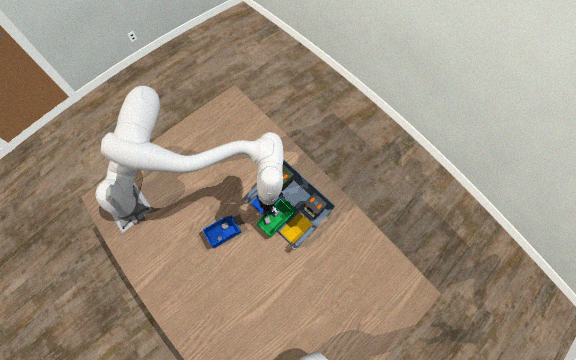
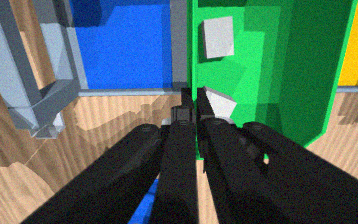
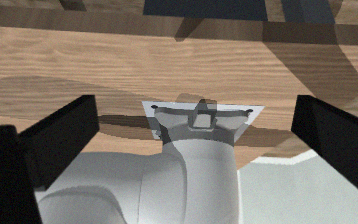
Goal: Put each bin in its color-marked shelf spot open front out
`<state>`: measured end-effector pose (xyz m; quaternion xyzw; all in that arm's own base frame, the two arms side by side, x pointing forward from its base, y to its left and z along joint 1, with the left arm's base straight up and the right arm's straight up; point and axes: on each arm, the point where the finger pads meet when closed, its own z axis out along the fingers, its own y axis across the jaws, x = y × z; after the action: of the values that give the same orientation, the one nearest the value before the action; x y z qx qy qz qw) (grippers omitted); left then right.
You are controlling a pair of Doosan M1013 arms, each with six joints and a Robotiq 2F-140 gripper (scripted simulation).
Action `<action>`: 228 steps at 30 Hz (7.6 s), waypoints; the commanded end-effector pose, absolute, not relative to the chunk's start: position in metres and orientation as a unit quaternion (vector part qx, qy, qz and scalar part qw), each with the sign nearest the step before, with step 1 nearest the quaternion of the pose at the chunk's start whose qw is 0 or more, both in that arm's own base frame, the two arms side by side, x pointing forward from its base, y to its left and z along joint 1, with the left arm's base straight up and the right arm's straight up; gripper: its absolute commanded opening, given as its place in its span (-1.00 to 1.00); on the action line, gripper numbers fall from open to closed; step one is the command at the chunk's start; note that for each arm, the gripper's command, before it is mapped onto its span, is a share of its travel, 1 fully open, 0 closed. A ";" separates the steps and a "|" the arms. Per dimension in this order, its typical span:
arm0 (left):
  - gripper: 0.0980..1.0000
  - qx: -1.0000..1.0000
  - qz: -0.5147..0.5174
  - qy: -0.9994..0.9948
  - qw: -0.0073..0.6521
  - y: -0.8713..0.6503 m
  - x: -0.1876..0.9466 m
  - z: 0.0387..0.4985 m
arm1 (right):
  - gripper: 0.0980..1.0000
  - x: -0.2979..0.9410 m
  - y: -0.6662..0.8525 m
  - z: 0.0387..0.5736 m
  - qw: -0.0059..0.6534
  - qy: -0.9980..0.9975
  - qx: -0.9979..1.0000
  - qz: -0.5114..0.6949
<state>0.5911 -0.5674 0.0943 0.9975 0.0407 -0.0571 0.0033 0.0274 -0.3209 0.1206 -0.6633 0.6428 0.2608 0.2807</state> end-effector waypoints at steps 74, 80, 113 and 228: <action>-0.88 0.998 -0.040 0.041 0.003 -0.568 0.590 0.092 | 1.00 0.028 -0.321 0.121 0.281 0.643 -0.663 0.260; -0.88 0.998 -0.040 0.041 0.003 -0.568 0.590 0.092 | 1.00 0.028 -0.321 0.121 0.281 0.643 -0.663 0.260; -0.88 0.998 -0.040 0.041 0.003 -0.568 0.590 0.102 | 1.00 0.028 -0.321 0.121 0.281 0.643 -0.663 0.260; -1.00 0.998 -0.040 0.041 0.003 -0.568 0.590 0.192 | 1.00 0.028 -0.321 0.121 0.281 0.643 -0.663 0.260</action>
<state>0.5894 -0.5676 0.1911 0.9983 0.0408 -0.0403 0.0026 0.0274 -0.3209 0.1206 -0.6633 0.6428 0.2608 0.2807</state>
